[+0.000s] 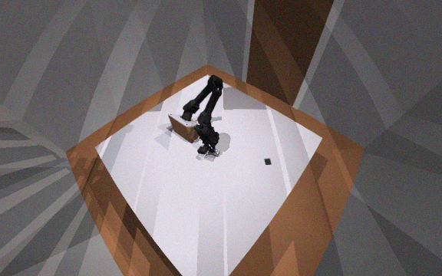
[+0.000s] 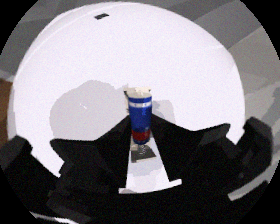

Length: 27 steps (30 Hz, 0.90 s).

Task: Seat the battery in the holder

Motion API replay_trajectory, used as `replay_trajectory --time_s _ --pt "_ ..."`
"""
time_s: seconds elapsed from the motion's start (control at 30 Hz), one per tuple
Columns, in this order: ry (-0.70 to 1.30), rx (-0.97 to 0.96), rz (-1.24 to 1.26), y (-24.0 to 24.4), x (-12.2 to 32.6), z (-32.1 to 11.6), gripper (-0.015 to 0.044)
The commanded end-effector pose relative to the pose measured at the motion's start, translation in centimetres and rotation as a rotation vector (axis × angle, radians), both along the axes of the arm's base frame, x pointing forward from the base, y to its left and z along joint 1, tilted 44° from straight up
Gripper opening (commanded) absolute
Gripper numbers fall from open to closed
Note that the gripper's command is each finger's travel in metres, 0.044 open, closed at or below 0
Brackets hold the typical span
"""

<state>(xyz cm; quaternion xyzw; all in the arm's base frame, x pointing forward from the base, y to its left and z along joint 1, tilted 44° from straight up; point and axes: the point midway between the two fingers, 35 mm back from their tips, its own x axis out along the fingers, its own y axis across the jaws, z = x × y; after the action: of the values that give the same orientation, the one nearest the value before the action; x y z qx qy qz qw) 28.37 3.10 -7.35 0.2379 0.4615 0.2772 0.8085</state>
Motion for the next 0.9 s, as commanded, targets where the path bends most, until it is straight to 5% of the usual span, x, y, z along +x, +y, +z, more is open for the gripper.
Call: replay_trajectory --time_s 0.0,0.87 --pt "0.01 -0.002 0.004 0.0 -0.6 -0.2 0.0085" --pt "0.051 -0.025 0.03 -0.3 -1.3 -0.8 0.0085"
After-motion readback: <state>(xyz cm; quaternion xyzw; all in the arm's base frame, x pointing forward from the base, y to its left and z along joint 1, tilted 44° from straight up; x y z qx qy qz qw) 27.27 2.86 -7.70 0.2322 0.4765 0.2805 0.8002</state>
